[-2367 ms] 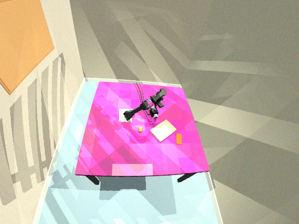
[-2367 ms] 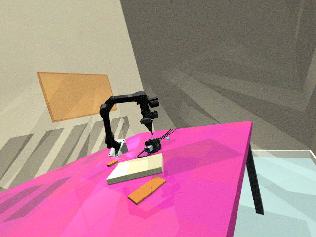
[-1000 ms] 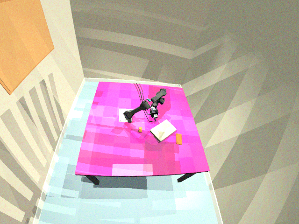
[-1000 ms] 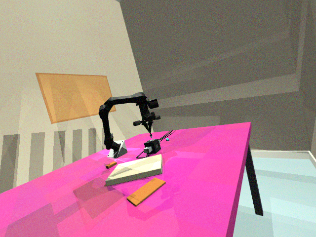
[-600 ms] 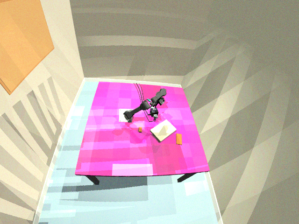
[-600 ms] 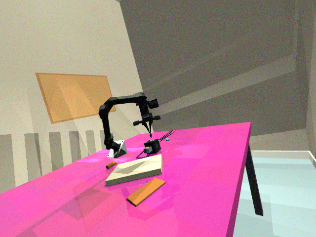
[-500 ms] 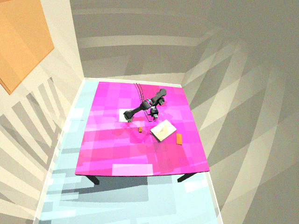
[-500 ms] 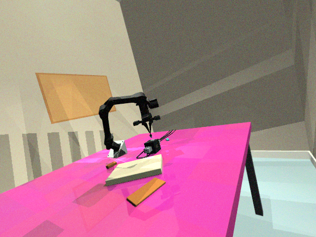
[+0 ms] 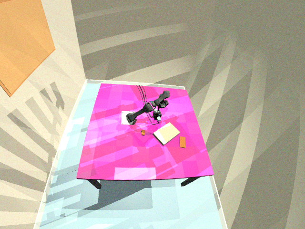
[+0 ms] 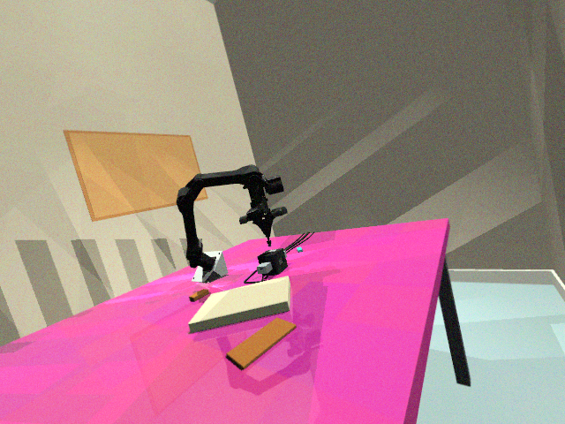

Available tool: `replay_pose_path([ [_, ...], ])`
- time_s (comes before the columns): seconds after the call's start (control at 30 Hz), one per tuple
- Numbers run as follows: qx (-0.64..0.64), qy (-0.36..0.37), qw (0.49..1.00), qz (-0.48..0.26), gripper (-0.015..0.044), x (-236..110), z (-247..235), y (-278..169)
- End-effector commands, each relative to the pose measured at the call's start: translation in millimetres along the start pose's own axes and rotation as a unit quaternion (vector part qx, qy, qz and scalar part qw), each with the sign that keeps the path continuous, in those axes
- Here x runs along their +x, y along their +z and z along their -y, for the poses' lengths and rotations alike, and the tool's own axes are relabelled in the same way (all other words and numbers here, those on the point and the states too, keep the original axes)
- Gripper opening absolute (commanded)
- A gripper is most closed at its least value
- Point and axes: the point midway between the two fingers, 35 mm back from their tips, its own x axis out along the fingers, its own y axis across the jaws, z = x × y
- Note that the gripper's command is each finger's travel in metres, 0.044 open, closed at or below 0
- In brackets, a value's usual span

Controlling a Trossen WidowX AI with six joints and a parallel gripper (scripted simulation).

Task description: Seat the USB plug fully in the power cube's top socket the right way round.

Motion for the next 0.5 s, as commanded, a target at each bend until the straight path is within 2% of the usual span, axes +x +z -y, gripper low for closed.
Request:
replay_pose_path([
  [0.0,0.038,0.000,0.999,0.000,0.0000,0.1,0.1,0.0],
  [0.47,0.038,0.000,0.999,0.000,0.0000,0.1,0.1,0.0],
])
